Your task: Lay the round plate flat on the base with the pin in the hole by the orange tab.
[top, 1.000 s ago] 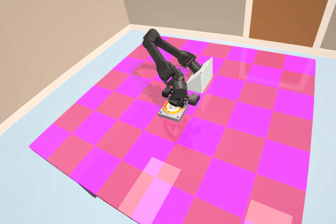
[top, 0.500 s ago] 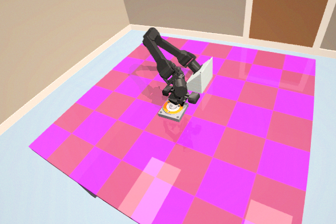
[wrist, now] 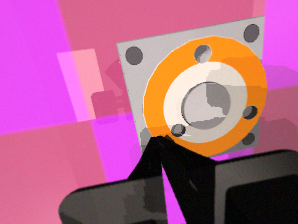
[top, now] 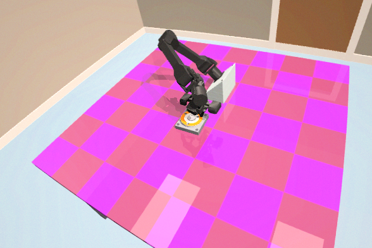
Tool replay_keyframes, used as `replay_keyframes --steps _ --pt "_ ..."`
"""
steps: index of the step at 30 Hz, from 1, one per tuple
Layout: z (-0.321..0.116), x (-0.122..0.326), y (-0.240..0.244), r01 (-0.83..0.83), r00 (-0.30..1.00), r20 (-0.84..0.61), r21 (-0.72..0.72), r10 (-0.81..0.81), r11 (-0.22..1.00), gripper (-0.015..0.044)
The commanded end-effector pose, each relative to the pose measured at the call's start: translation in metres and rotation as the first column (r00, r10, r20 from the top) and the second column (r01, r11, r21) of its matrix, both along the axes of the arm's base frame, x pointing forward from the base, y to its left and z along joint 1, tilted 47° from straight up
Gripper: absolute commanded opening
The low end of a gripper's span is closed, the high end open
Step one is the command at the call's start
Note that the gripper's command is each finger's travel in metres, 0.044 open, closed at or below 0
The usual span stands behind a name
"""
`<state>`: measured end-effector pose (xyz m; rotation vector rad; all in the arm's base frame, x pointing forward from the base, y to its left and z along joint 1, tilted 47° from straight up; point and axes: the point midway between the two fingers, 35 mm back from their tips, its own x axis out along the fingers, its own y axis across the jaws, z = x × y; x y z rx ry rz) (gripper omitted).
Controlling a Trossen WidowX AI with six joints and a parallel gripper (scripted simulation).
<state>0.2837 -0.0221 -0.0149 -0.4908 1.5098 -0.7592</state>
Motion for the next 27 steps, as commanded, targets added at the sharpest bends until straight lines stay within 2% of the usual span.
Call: replay_keyframes --steps 1,27 --pt "-0.0011 -0.0089 -0.0022 0.008 1.000 -0.023 -0.003 -0.008 1.000 0.0000" --pt "0.0033 -0.0174 -0.0053 0.008 1.000 -0.024 -0.004 -0.008 1.000 0.0000"
